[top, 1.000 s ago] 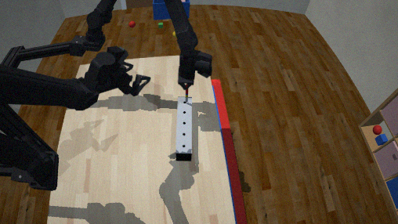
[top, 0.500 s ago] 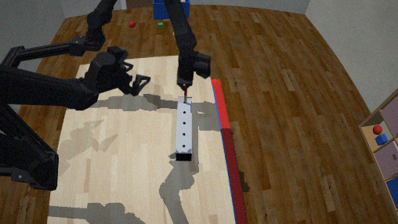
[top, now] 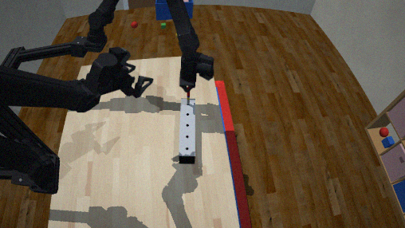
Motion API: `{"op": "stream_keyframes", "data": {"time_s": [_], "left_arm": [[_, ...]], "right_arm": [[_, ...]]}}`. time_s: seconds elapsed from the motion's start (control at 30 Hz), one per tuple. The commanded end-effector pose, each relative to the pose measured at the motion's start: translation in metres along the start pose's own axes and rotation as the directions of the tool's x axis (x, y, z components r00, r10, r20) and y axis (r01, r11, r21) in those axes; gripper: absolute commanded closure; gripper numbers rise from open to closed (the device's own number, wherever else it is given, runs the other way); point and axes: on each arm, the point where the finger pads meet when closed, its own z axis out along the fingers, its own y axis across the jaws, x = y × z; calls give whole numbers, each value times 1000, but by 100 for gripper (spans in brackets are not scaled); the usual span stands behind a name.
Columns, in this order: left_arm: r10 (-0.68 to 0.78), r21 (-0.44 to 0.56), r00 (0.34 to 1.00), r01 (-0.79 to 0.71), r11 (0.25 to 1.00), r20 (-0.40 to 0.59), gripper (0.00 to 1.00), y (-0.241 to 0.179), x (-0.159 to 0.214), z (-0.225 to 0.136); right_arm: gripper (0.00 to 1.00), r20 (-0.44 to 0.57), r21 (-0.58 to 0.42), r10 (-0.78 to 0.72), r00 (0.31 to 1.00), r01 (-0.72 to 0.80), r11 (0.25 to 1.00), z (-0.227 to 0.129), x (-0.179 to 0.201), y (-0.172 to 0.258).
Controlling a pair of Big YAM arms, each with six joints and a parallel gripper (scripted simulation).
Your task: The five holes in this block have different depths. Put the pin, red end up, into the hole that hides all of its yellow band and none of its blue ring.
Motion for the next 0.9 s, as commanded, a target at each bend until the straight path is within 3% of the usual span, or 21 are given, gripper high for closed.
{"op": "stream_keyframes", "data": {"time_s": [0.0, 0.87], "left_arm": [[-5, 8, 999, 5, 1000, 44, 95, 0, -20, -13], [10, 2, 1000, -10, 1000, 18, 95, -5, -12, 18]], "right_arm": [[0, 51, 16, 31, 998, -31, 999, 1, -22, -7], [0, 51, 16, 31, 998, -31, 999, 1, -22, -7]]}}
